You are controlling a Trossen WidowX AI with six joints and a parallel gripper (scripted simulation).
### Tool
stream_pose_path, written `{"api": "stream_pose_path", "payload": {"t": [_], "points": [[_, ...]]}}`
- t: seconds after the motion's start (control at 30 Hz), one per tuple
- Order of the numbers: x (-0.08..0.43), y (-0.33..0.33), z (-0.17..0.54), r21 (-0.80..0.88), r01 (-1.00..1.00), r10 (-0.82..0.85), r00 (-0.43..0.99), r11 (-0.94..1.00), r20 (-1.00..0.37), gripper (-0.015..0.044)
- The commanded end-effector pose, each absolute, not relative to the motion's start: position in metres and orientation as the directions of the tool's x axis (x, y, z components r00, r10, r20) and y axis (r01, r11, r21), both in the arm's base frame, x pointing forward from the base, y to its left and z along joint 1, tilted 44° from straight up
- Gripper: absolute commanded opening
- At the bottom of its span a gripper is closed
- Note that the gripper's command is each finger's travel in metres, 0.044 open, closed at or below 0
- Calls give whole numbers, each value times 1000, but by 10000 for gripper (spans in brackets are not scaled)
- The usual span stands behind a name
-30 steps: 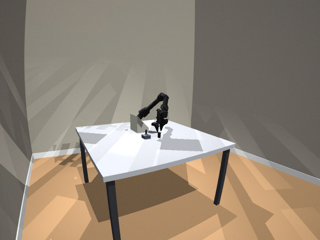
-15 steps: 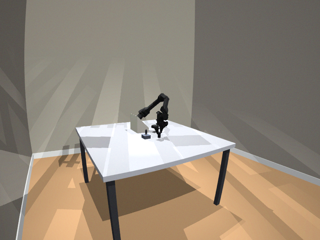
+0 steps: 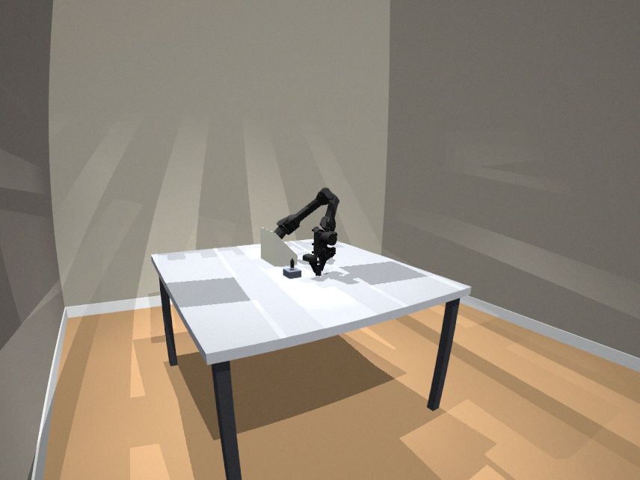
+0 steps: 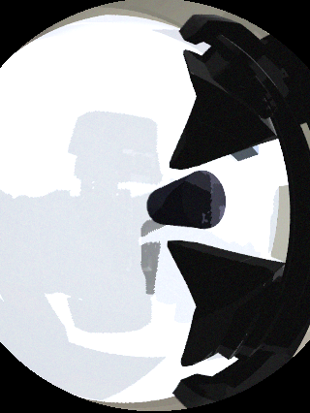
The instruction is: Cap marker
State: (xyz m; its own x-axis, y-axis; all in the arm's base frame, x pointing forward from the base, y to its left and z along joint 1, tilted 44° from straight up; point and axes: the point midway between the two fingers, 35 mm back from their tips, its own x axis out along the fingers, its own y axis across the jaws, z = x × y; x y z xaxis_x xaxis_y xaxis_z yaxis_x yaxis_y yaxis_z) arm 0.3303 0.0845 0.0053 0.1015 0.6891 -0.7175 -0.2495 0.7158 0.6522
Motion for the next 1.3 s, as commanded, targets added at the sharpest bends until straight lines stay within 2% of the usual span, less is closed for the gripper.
{"api": "stream_pose_path", "payload": {"t": [0.0, 0.07, 0.37, 0.47, 1.27], "points": [[330, 86, 3, 656, -242, 691, 103, 715, -715, 196], [330, 86, 3, 656, -242, 691, 103, 715, -715, 143], [330, 86, 3, 656, -242, 691, 103, 715, -715, 83], [330, 83, 6, 656, -242, 691, 103, 715, -716, 5], [324, 42, 45, 653, -242, 688, 103, 718, -718, 0]]}}
